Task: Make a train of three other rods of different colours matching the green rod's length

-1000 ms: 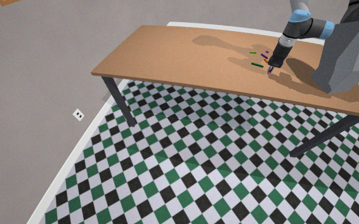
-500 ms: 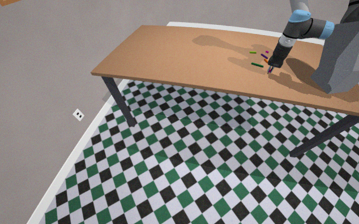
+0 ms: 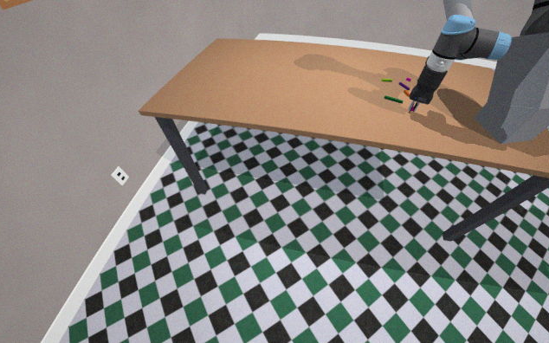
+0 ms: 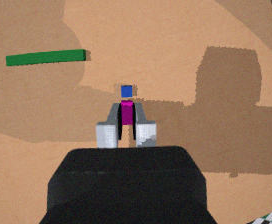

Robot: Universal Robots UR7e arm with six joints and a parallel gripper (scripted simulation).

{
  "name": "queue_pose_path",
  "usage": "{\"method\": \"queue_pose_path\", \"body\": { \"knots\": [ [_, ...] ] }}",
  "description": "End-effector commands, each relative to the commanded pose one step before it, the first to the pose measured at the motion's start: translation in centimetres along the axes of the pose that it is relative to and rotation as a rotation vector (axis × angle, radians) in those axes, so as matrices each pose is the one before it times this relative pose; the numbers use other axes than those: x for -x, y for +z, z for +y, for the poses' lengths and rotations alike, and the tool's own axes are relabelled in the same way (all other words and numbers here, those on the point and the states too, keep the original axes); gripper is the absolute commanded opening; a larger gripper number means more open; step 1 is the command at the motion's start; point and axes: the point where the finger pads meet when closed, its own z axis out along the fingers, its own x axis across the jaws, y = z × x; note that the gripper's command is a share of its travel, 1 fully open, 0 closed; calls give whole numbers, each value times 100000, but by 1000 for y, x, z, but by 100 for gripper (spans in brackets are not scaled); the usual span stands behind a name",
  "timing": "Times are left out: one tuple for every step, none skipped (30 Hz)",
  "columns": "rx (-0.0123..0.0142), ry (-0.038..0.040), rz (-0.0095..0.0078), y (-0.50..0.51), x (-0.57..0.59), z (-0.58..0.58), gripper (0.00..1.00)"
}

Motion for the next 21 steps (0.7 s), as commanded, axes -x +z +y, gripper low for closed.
{"method": "queue_pose_path", "body": {
  "knots": [
    [36,7,-108,-37,37,14,24],
    [0,0,0,0,0,0,24],
    [0,0,0,0,0,0,24],
    [0,0,0,0,0,0,24],
    [0,0,0,0,0,0,24],
    [0,0,0,0,0,0,24],
    [0,0,0,0,0,0,24],
    [0,0,0,0,0,0,24],
    [0,0,0,1,0,0,24],
    [0,0,0,5,0,0,24],
    [0,0,0,13,0,0,24],
    [0,0,0,23,0,0,24],
    [0,0,0,35,0,0,24],
    [0,0,0,47,0,0,24],
    [0,0,0,59,0,0,24],
    [0,0,0,69,0,0,24],
    [0,0,0,79,0,0,24],
    [0,0,0,86,0,0,24],
    [0,0,0,92,0,0,24],
    [0,0,0,94,0,0,24],
    [0,0,0,94,0,0,24]
  ]
}}
